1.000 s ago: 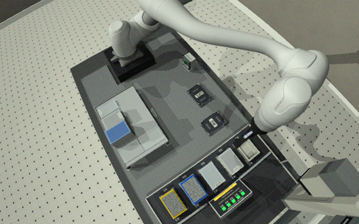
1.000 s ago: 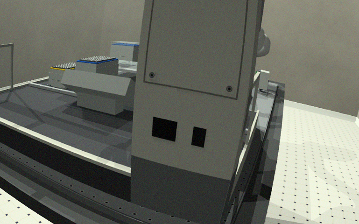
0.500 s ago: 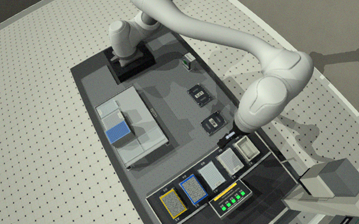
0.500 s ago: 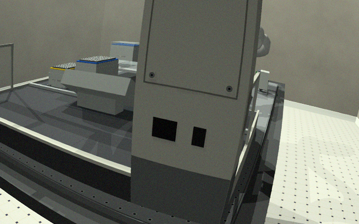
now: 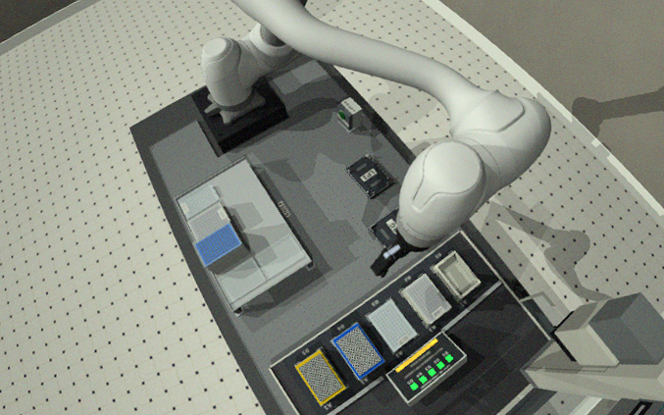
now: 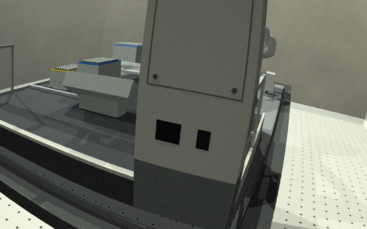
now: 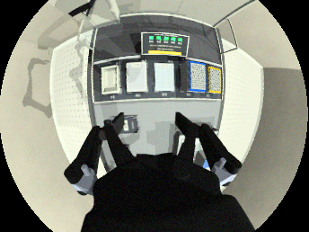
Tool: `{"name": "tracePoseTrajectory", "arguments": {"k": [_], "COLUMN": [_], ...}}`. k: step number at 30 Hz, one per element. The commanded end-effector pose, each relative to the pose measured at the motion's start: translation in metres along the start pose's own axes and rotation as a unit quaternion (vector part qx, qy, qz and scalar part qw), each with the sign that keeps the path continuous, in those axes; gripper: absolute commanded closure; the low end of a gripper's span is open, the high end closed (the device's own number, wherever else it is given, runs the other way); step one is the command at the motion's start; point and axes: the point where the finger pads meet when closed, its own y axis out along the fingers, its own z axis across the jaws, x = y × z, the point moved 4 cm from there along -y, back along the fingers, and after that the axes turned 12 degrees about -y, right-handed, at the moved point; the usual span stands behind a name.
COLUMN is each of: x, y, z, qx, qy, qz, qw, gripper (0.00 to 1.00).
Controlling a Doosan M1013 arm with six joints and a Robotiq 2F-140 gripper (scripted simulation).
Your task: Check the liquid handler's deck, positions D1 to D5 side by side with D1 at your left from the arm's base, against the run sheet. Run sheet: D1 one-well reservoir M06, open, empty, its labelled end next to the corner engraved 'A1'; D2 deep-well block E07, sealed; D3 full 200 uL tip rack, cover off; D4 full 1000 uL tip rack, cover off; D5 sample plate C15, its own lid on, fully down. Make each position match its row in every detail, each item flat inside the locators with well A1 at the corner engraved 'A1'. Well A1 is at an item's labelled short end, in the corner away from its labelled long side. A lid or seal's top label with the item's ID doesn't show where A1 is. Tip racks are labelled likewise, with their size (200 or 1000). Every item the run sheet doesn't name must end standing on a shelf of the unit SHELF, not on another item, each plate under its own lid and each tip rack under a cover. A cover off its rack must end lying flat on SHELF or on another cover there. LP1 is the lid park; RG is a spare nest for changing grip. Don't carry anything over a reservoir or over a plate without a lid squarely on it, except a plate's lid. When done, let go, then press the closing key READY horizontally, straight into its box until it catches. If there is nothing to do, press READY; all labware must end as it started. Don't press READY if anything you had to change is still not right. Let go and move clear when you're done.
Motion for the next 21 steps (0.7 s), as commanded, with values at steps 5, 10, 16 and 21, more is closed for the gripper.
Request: {"name": "tracePoseTrajectory", "arguments": {"k": [5,10,16,21], "x": [0.023,0.033,0.054,0.06], "y": [-0.001,-0.001,-0.001,-0.002], "z": [0.023,0.034,0.055,0.062], "qx": [0.0,0.0,0.0,0.0], "qy": [0.0,0.0,0.0,0.02], "qz": [0.001,0.001,0.001,0.001], "qw": [1.0,1.0,1.0,1.0], "gripper": [0.21,0.21,0.21,0.34]}}
